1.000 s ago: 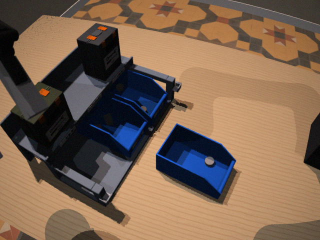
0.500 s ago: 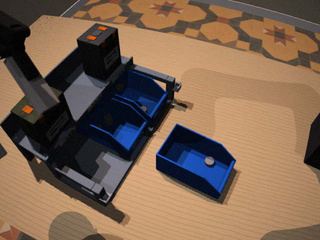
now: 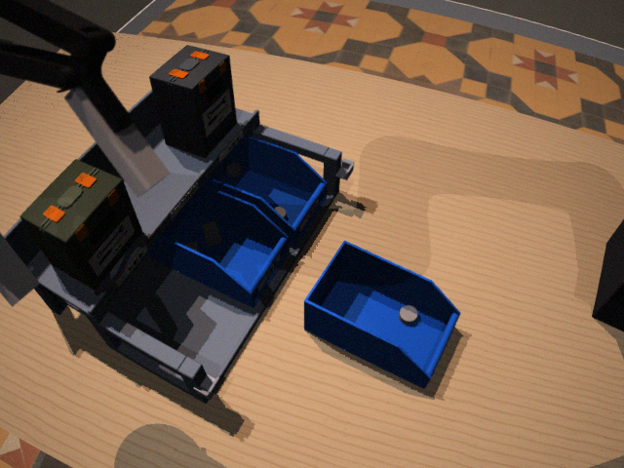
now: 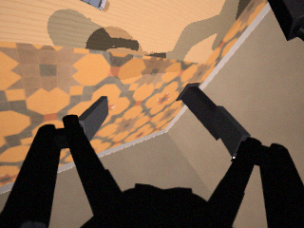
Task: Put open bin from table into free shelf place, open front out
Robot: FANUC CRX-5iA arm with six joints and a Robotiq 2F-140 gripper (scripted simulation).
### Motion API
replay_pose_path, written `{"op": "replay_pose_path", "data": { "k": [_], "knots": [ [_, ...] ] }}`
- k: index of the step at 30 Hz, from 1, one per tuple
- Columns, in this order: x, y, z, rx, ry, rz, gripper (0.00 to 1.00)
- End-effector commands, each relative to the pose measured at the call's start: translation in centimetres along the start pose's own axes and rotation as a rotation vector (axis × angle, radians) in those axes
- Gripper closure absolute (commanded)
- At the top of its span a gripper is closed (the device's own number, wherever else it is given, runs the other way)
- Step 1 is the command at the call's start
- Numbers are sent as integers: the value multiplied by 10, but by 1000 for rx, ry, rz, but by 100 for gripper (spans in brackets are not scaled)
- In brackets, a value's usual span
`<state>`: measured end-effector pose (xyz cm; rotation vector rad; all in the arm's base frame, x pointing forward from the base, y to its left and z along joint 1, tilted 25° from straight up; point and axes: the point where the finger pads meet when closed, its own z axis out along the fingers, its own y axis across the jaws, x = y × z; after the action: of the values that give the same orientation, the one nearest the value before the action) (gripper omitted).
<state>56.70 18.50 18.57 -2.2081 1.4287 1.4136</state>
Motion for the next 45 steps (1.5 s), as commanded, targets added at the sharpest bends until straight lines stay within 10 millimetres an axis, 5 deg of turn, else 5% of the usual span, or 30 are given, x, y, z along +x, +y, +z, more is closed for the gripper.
{"op": "replay_pose_path", "data": {
  "k": [1, 45],
  "knots": [
    [10, 12, 4, 29, 47, -58, 0],
    [130, 148, 48, 219, 549, -674, 0]
  ]
}}
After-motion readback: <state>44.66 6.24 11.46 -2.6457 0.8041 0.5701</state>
